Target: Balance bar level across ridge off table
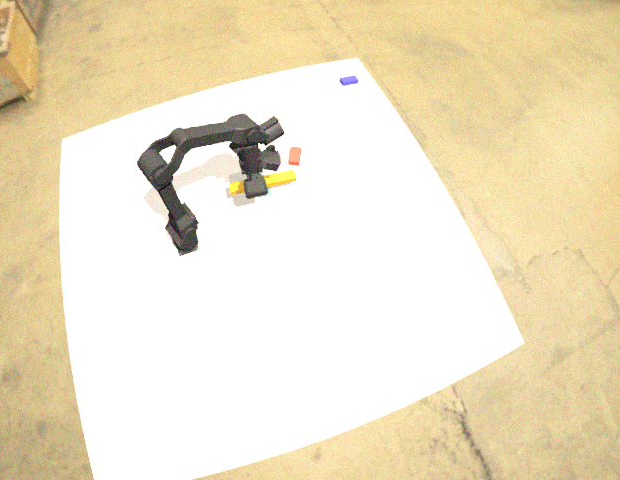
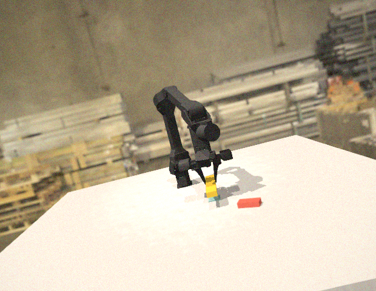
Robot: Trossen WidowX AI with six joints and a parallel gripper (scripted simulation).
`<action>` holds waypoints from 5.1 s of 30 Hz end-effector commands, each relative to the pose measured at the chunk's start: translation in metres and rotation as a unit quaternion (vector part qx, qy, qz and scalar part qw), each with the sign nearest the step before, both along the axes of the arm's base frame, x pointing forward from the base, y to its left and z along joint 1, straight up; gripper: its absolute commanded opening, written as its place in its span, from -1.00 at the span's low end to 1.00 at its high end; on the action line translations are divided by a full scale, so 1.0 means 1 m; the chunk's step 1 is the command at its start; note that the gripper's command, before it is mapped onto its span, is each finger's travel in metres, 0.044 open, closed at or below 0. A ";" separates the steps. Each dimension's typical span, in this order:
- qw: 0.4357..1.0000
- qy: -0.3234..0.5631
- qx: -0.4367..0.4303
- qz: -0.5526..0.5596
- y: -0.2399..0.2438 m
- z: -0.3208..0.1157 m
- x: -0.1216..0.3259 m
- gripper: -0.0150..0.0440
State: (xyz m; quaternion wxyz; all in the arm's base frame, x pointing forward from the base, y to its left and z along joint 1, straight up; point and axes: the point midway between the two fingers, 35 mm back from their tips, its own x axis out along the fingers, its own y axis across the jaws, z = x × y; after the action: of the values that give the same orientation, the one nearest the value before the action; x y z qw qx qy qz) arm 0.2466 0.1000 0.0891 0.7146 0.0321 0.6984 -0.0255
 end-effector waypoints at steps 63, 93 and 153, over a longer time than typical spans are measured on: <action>1.000 0.000 0.000 0.000 0.000 0.000 0.000 0.08; 1.000 0.000 0.000 0.000 0.000 0.000 0.000 0.14; 1.000 0.000 0.000 0.000 -0.001 0.100 -0.002 1.00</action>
State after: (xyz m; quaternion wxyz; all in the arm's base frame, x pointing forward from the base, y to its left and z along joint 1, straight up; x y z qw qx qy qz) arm 0.2446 0.0992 0.1889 0.7150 0.0323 0.6979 -0.0252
